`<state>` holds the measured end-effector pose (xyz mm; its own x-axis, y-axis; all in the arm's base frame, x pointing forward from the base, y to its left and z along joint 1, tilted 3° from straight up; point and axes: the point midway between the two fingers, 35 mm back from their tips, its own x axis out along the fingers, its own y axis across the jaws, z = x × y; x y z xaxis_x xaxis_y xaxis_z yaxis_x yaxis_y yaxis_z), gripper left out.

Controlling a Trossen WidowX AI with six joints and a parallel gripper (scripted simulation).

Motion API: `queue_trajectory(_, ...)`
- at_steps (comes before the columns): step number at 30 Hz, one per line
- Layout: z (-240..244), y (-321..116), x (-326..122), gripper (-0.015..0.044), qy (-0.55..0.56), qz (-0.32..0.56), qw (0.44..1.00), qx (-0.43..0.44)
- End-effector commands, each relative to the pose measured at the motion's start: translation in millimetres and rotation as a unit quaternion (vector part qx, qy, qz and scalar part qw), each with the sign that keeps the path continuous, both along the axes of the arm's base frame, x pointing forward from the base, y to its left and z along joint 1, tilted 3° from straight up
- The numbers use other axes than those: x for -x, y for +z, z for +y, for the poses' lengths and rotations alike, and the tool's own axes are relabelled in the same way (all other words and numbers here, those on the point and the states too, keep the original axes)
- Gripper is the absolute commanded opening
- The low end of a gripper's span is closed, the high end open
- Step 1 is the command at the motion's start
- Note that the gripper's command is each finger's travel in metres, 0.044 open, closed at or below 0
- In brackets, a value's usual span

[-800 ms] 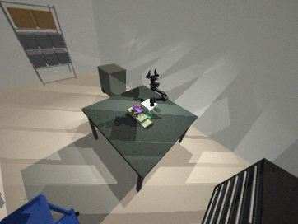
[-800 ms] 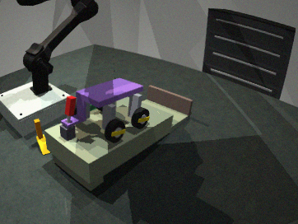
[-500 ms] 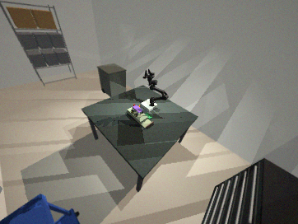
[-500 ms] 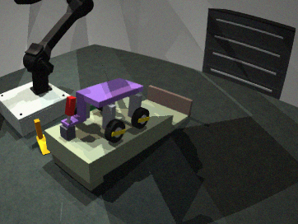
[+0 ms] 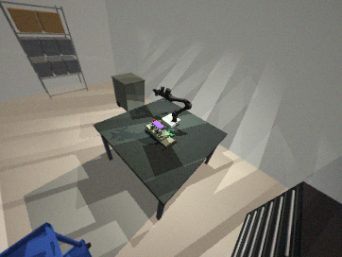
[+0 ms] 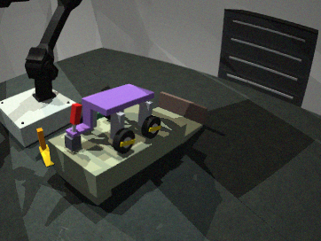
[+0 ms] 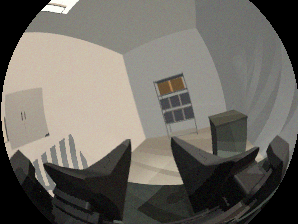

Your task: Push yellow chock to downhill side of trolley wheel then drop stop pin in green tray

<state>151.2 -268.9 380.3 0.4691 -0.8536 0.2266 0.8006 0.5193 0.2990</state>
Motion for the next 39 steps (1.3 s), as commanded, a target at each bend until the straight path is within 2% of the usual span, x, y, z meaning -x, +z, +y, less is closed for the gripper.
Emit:
queue_trajectory(1, -3, -38, -27, 0.019, 0.044, 0.005, 0.993, -0.111)
queue_trajectory(6, 6, -98, -56, 0.019, 0.08, 0.025, 0.96, -0.266)
queue_trajectory(11, 30, -154, -74, 0.019, 0.089, 0.055, 0.905, -0.413)
queue_trajectory(17, 74, -212, -77, 0.019, 0.064, 0.104, 0.815, -0.567)
queue_trajectory(23, 124, -252, -61, 0.019, 0.0, 0.165, 0.709, -0.686)
queue_trajectory(29, 169, -269, -34, 0.019, -0.086, 0.225, 0.61, -0.755)
queue_trajectory(39, 169, -287, -34, 0.019, -0.089, 0.226, 0.607, -0.756)
